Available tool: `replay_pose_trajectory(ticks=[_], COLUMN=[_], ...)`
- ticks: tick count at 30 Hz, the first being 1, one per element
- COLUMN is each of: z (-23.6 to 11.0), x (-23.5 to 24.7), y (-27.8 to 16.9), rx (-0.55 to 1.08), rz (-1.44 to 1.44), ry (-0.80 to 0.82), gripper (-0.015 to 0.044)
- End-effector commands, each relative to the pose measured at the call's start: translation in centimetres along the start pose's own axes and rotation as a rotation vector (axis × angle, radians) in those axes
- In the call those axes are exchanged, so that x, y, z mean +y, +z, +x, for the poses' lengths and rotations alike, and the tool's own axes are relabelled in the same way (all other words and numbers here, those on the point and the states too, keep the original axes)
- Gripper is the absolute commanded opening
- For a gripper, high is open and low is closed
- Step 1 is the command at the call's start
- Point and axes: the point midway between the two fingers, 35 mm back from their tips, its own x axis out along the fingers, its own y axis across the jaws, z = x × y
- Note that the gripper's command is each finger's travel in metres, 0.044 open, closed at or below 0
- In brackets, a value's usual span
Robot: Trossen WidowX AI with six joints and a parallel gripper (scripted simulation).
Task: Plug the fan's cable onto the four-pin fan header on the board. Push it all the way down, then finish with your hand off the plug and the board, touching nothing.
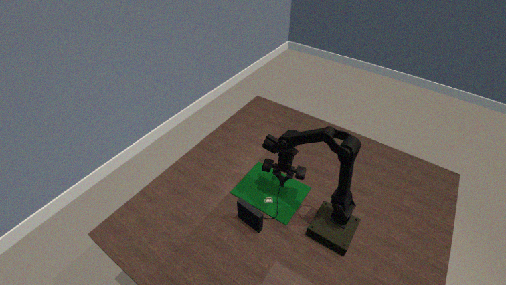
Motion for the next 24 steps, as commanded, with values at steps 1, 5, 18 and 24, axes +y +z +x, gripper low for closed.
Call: replay_pose_trajectory(ticks=[1,5,18,24], z=[-0.1,-0.1,0.0,0.0], x=[0.5,1.0,2.5,3.1], y=[-0.6,-1.5,-4.5,-5.9], rx=[-0.004,-0.003,0.001,0.003], rz=[0.096,0.233,0.676,0.881], ry=[-0.001,0.0,0.001,0.0], gripper=[0.0,0.0,0.0,0.0])
